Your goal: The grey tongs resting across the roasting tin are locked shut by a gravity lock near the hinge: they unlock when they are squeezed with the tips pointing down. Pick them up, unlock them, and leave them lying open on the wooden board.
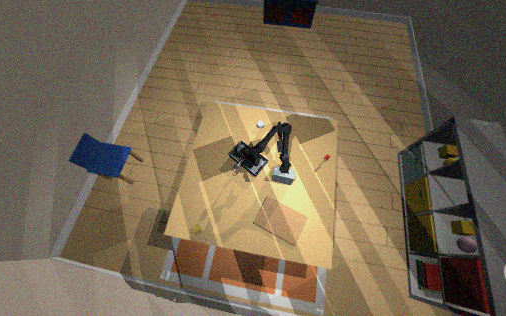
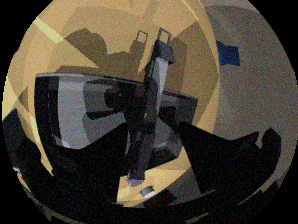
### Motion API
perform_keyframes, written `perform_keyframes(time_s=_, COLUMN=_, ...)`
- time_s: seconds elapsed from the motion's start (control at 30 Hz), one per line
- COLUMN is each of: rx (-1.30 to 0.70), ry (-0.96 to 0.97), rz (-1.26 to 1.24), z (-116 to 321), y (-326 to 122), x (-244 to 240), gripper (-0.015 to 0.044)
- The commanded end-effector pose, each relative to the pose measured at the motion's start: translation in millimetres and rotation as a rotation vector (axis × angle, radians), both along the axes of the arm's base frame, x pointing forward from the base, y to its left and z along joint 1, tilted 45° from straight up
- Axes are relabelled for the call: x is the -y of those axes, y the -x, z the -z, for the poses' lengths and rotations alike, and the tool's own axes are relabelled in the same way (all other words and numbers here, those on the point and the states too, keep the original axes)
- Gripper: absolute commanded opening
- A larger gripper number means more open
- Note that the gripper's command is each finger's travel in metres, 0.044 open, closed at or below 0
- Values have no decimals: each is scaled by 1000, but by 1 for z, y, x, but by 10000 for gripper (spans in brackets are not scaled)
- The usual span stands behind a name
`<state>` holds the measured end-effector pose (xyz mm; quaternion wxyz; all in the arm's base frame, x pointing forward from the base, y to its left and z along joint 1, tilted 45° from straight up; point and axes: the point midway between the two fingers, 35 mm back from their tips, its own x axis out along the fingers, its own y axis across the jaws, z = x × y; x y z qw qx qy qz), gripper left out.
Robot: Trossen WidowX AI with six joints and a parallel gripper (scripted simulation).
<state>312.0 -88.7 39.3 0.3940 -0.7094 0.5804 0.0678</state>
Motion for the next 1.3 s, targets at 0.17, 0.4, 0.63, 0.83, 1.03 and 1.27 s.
perform_keyframes(time_s=0.17, rx=-6, ry=7, rz=0, z=1, y=0, x=4, gripper=260)
perform_keyframes(time_s=0.4, rx=-7, ry=4, rz=1, z=7, y=-4, x=12, gripper=260)
perform_keyframes(time_s=0.63, rx=-7, ry=3, rz=2, z=14, y=-9, x=21, gripper=260)
perform_keyframes(time_s=0.83, rx=-7, ry=2, rz=2, z=19, y=-12, x=28, gripper=260)
perform_keyframes(time_s=1.03, rx=-7, ry=3, rz=2, z=24, y=-15, x=36, gripper=260)
perform_keyframes(time_s=1.27, rx=-6, ry=5, rz=1, z=30, y=-18, x=46, gripper=260)
